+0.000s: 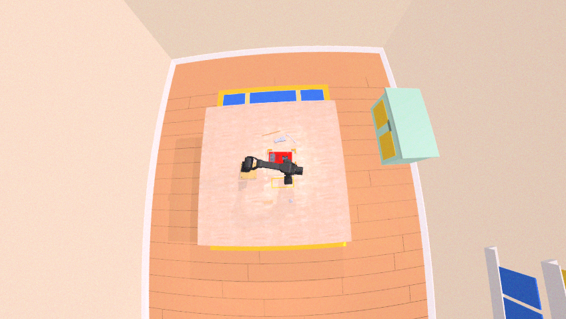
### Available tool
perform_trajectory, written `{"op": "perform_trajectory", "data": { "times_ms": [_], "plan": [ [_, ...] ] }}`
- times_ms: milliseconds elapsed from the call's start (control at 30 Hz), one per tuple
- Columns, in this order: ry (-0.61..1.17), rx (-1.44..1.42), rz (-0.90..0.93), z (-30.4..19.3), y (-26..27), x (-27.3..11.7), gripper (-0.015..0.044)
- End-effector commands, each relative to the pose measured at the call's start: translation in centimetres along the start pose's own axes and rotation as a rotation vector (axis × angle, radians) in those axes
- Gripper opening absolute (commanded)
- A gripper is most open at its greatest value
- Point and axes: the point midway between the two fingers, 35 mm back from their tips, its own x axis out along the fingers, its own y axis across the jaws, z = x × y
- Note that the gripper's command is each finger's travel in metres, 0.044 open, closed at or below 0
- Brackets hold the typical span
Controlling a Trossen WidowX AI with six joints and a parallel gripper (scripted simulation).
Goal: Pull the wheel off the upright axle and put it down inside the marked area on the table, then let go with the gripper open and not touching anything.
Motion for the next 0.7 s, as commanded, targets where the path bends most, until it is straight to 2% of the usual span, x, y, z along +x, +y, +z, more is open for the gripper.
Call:
{"op": "perform_trajectory", "data": {
  "times_ms": [0,333,667],
  "plan": [
    [-0.002,-0.001,0.002,-1.1,-1.8,-0.2,0.0],
    [-0.003,0.0,0.0,-4.3,-6.0,-0.5,0.0],
    [-0.003,0.0,-0.001,-4.5,-6.3,1.0,0.0]
  ]
}}
